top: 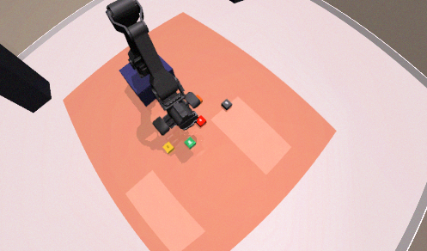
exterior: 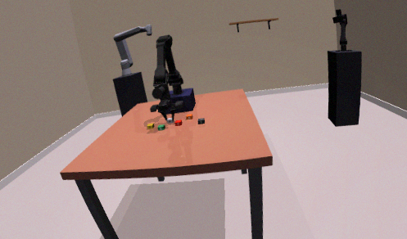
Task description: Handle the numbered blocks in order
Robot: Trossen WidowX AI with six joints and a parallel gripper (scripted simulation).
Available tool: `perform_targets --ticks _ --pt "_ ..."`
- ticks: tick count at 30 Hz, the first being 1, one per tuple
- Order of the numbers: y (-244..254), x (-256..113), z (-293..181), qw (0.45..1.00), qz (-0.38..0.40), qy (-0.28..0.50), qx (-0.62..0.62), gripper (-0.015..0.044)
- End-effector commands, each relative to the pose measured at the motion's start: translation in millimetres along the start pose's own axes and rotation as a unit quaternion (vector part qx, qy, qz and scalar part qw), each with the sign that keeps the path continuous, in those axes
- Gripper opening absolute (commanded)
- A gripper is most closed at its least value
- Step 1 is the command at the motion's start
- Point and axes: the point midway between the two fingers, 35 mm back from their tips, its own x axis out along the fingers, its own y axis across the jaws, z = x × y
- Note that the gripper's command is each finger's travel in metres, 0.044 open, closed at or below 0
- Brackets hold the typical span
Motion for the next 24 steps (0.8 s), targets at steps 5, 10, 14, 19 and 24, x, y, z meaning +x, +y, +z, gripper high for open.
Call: perform_targets --ticks 5,10,14,19,24 --pt "0 1 -1 1.000 -0.002 0.002 0.002 0.0146" --pt "0 1 -1 1.000 -0.002 0.002 0.002 0.0278" --pt "0 1 -1 1.000 -0.002 0.002 0.002 0.0383" --pt "-1 -17 0 1.000 -0.002 0.002 0.002 0.0400" --pt "0 -35 0 1.000 -0.002 0.002 0.002 0.0400"
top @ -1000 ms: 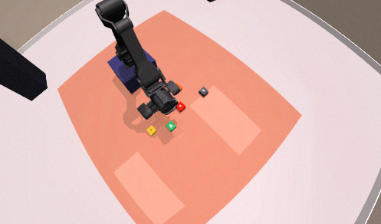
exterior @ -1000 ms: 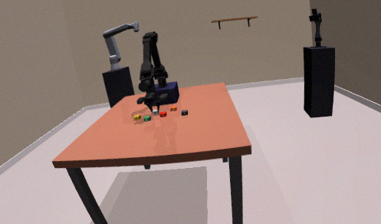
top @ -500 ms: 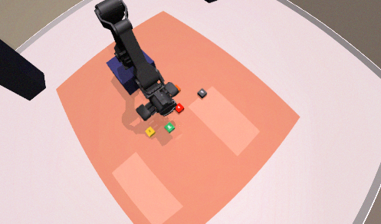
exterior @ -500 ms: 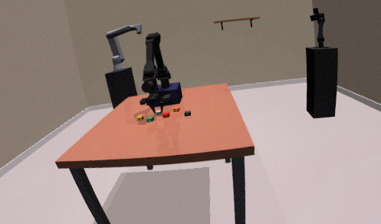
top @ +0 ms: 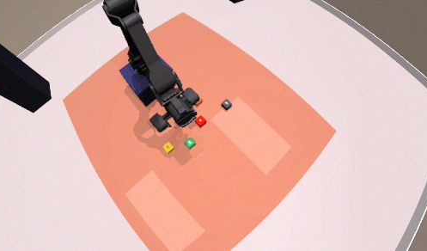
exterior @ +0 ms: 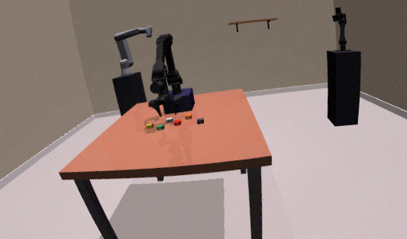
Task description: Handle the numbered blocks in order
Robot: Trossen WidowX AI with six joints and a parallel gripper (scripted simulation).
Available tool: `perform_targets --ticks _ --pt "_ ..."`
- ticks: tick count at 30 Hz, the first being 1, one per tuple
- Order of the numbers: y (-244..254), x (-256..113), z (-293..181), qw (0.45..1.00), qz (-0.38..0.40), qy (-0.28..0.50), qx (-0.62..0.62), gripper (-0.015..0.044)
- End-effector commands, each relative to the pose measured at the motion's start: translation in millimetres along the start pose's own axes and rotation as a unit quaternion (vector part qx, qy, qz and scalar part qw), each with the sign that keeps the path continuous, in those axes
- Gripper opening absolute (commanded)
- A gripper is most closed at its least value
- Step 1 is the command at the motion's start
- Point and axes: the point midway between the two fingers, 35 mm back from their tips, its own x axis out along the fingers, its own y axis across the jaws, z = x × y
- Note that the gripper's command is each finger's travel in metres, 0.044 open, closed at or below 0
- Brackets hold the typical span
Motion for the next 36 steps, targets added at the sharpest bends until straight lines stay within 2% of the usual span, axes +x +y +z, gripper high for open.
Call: perform_targets --ticks 1,6,11,19,25,28,30,33,36 --pt "-1 -10 1 1.000 -0.002 -0.002 0.000 0.0374" --pt "0 -85 2 1.000 -0.002 -0.002 0.000 0.0242" --pt "0 -88 1 1.000 -0.002 -0.002 0.000 0.0120" --pt "1 -88 3 1.000 -0.002 -0.003 0.000 0.0120" --pt "64 -90 55 1.000 0.001 -0.005 0.000 0.0120" --pt "67 -90 56 1.000 0.002 -0.005 0.000 0.0120" --pt "67 -76 58 1.000 0.002 -0.005 0.000 0.0172" --pt "67 -21 58 1.000 0.002 -0.005 0.000 0.0251" --pt "67 -8 56 1.000 0.002 -0.005 0.000 0.0330"
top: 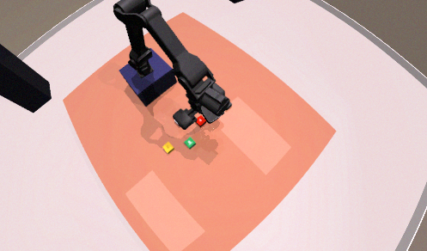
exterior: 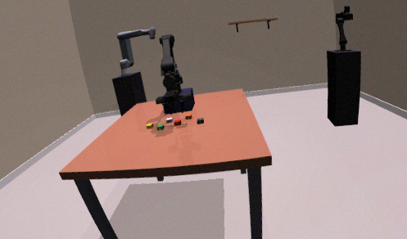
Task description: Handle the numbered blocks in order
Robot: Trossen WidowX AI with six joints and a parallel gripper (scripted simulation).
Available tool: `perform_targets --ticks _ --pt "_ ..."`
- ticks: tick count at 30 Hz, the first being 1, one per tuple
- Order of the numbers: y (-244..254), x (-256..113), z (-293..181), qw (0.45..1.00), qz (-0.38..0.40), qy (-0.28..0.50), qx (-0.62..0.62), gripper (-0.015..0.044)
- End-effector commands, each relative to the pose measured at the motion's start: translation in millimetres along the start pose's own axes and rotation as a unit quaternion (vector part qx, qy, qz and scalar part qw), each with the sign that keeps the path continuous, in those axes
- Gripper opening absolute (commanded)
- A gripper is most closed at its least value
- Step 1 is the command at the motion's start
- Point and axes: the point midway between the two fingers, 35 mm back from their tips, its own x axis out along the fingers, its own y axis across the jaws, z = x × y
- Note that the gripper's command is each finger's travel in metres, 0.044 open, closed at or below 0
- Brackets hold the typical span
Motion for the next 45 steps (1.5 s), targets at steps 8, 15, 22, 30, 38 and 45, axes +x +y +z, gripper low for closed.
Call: perform_targets --ticks 8,15,22,30,38,45 --pt "-1 26 -7 1.000 -0.003 0.010 0.002 0.0400" --pt "-1 38 -7 1.000 -0.003 0.010 0.002 0.0400" --pt "-1 50 -7 1.000 -0.003 0.010 0.002 0.0400" --pt "-1 55 -8 1.000 -0.003 0.010 0.002 0.0348" --pt "-1 55 -8 1.000 -0.003 0.010 0.002 0.0138" --pt "-1 55 -8 1.000 -0.003 0.010 0.002 0.0120"
